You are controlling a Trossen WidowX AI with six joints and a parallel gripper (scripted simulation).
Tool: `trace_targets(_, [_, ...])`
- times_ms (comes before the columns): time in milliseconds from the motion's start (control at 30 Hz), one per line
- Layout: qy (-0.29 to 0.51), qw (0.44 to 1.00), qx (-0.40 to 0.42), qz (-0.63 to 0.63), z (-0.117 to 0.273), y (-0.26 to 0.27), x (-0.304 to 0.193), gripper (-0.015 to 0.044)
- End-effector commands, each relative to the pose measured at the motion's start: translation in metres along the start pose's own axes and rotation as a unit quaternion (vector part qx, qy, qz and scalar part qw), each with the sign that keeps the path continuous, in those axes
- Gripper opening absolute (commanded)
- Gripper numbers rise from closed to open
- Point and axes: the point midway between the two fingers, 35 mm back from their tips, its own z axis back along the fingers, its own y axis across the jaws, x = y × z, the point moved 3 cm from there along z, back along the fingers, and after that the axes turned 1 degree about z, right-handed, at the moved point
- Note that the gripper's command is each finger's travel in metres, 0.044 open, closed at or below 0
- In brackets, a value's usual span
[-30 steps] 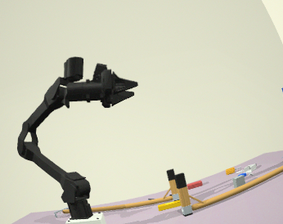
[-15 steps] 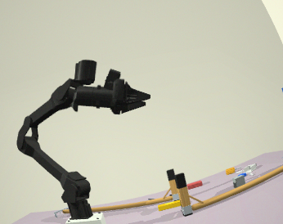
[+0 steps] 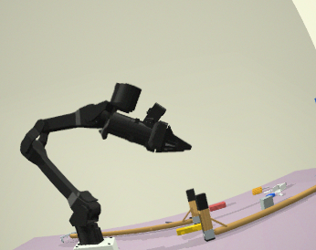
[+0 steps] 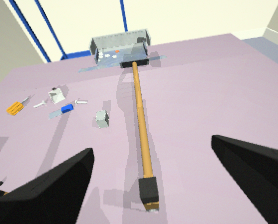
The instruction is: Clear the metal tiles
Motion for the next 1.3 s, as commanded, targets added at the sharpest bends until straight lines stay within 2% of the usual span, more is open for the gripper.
trace_targets(0, [0.033, 0.999, -0.005, 0.000, -0.016, 0.000, -0.016, 0.0440])
trace_targets(533, [0.177, 0.984, -0.023, 0.020, -0.068, 0.007, -0.095, 0.0440])
trace_targets(667, [0.178, 0.984, -0.023, 0.021, -0.066, 0.008, -0.094, 0.0440])
trace_targets(1033, [0.170, 0.985, -0.021, 0.022, -0.031, 0.010, -0.062, 0.0440])
trace_targets(1267, [0.170, 0.985, -0.021, 0.022, -0.036, 0.009, -0.070, 0.0440])
